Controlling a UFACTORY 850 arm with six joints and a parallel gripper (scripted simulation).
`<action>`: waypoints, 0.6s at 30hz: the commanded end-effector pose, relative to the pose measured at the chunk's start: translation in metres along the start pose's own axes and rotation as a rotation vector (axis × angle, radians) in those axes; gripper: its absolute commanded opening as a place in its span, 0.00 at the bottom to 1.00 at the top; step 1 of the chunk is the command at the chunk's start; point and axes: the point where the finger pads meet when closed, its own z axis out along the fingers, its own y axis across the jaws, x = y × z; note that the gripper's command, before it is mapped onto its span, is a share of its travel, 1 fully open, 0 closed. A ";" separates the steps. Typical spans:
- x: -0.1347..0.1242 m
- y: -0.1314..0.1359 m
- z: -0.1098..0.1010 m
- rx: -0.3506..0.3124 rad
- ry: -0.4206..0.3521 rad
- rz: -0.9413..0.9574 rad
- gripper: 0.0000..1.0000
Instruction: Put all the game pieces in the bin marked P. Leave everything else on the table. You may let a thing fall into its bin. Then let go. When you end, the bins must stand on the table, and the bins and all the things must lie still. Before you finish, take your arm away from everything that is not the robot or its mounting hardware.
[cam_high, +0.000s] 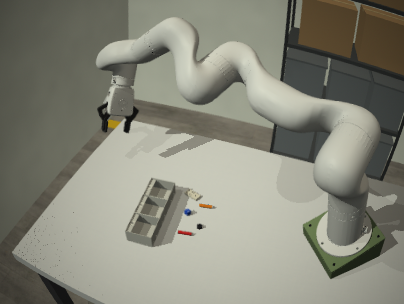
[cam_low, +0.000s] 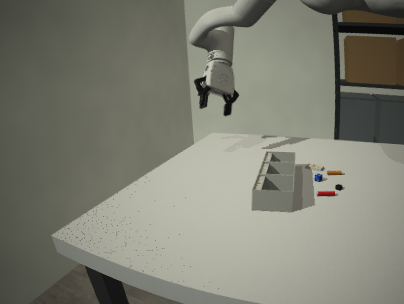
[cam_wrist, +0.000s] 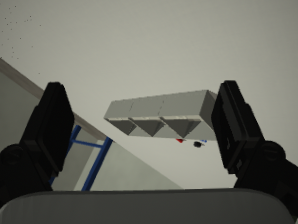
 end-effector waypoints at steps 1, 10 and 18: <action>0.000 -0.001 -0.001 0.000 0.002 -0.001 1.00; 0.000 -0.001 -0.001 0.000 0.002 -0.001 1.00; -0.002 -0.004 -0.009 0.000 0.002 -0.001 0.07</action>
